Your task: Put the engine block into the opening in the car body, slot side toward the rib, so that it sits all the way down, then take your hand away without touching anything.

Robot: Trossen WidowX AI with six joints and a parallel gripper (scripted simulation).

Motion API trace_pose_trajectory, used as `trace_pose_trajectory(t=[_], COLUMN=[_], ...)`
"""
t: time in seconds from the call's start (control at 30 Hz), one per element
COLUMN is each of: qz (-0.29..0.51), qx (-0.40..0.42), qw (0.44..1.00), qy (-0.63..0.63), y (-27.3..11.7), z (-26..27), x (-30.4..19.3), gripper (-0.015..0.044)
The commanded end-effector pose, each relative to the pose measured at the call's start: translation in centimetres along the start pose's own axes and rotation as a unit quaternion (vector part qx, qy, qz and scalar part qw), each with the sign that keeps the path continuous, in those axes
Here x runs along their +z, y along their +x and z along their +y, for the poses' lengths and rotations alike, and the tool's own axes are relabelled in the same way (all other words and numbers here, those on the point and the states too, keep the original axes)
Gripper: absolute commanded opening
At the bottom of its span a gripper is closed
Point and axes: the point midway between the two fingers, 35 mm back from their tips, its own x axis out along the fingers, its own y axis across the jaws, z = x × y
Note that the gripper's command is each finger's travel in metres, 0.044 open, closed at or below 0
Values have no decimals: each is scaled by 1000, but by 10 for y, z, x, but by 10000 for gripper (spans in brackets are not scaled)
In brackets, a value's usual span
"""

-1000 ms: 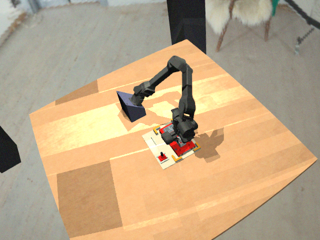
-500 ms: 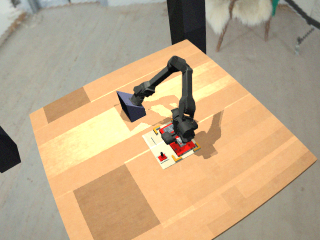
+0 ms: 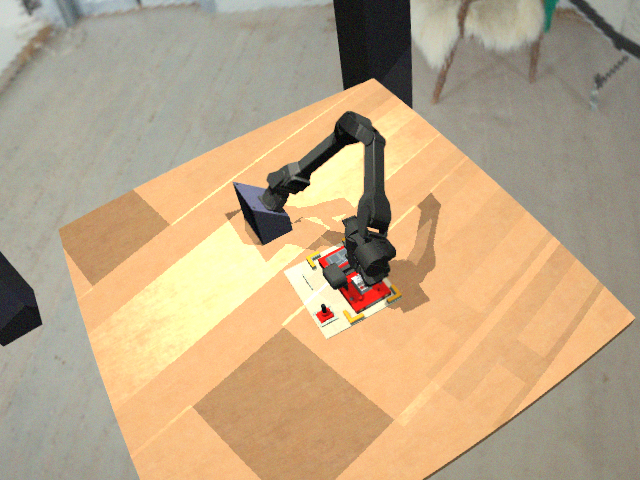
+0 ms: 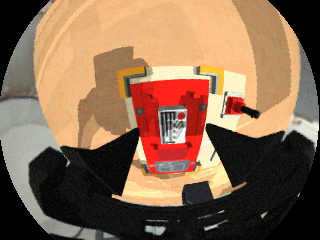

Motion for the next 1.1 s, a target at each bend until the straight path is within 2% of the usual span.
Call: trace_pose_trajectory(t=[0.0,0.2,0.77,1.07], qz=[0,1,1,1], qx=[0,2,2,2], qw=[1000,1000,1000,1000], qy=[0,3,3,3], y=[-3,-13,-13,-13], z=[0,0,0,0], x=[0,0,0,0], gripper=[440,440,0,0])
